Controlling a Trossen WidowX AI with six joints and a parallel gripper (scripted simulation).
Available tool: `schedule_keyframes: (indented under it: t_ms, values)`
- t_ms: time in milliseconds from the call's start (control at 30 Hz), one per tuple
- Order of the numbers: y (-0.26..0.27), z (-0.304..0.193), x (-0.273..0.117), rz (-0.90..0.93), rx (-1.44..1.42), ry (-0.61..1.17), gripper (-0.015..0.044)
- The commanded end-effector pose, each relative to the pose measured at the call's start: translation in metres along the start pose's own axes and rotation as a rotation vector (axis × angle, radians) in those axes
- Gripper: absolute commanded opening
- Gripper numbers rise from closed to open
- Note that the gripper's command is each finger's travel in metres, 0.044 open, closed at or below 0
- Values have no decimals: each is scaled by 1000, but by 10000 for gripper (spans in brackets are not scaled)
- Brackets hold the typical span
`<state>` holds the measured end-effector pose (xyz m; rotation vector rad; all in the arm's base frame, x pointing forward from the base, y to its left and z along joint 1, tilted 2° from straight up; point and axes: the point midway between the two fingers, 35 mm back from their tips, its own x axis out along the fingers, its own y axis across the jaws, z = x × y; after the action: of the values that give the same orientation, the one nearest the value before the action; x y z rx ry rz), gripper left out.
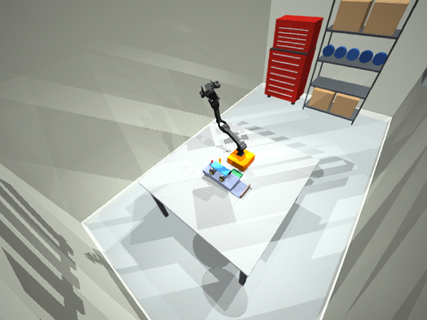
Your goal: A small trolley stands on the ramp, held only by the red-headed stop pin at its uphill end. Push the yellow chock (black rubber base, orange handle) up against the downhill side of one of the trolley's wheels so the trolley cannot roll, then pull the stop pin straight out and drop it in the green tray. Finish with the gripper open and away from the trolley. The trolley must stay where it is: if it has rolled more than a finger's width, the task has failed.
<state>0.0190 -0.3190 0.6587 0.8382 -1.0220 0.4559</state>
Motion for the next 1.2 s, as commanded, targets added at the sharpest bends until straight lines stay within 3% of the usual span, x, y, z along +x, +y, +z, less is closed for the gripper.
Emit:
schedule_keyframes:
  t_ms: [0, 233, 467, 700, 1167]
  values:
    - [2, -1, 0, 2, -9, 2, 374]
    - [83, -48, 5, 77, -360, 98, 190]
    - [142, -122, 9, 147, -734, 227, 190]
    - [166, -207, 11, 206, -1086, 387, 190]
    - [113, -366, -3, 308, -1674, 824, 190]
